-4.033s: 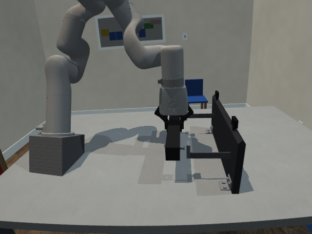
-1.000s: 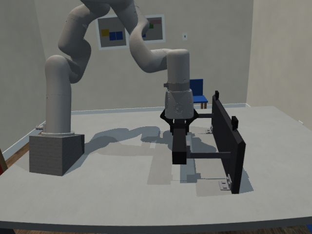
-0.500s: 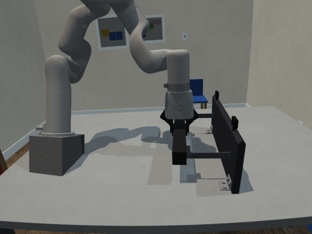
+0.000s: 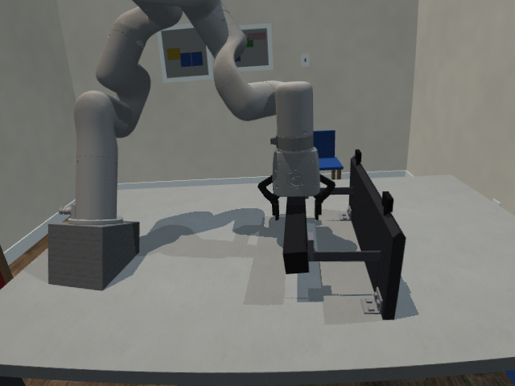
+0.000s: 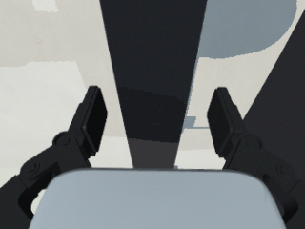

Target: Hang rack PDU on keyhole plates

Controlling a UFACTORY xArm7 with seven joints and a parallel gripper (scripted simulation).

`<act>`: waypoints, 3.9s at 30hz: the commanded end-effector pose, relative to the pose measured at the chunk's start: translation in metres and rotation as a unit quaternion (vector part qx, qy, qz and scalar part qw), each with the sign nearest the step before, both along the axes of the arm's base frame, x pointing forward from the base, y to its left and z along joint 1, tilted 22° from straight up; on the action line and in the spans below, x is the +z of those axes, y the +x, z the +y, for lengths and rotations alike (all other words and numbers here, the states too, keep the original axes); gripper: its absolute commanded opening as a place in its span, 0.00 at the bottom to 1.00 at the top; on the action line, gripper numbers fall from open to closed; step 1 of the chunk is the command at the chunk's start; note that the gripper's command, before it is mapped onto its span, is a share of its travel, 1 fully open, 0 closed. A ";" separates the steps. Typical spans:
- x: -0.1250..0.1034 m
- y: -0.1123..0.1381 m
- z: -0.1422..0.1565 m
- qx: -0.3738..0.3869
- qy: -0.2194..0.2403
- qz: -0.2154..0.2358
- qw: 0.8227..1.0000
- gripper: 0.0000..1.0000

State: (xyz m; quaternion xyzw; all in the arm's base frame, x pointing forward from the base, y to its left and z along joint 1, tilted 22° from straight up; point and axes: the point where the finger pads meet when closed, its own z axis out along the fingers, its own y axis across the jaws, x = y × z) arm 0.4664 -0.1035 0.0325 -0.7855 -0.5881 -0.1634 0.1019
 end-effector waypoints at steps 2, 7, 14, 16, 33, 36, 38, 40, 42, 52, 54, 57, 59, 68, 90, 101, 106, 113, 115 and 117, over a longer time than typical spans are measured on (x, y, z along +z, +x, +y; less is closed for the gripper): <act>0.001 0.001 -0.001 -0.001 -0.001 -0.001 1.000 1.00; 0.001 0.001 -0.001 -0.001 -0.001 -0.001 1.000 1.00; 0.001 0.001 -0.001 -0.001 -0.001 -0.001 1.000 1.00; 0.001 0.001 -0.001 -0.001 -0.001 -0.001 1.000 1.00; 0.007 0.000 -0.003 -0.001 -0.001 -0.001 1.000 1.00; 0.010 -0.001 -0.004 -0.001 -0.001 -0.001 1.000 1.00; 0.018 -0.002 -0.007 -0.001 -0.001 -0.001 1.000 1.00; 0.026 -0.003 -0.011 -0.001 -0.001 -0.001 1.000 1.00; 0.036 -0.004 -0.014 -0.001 -0.001 -0.001 1.000 1.00; 0.060 -0.008 -0.023 -0.001 -0.001 -0.001 1.000 1.00; 0.060 -0.008 -0.023 -0.001 -0.001 -0.001 1.000 1.00; 0.060 -0.008 -0.023 -0.001 -0.001 -0.001 1.000 1.00; 0.060 -0.009 -0.023 -0.001 -0.001 -0.001 1.000 1.00; 0.060 -0.022 -0.019 -0.001 -0.001 -0.001 1.000 1.00; 0.057 -0.098 0.004 -0.001 -0.001 -0.001 1.000 1.00; 0.056 -0.129 0.013 -0.001 -0.001 -0.001 1.000 1.00; 0.056 -0.132 0.014 -0.001 -0.001 -0.001 1.000 1.00; 0.056 -0.133 0.014 -0.001 -0.001 -0.001 1.000 1.00; 0.056 -0.133 0.014 -0.001 -0.001 -0.001 1.000 1.00; 0.056 -0.133 0.014 -0.001 -0.001 -0.001 1.000 1.00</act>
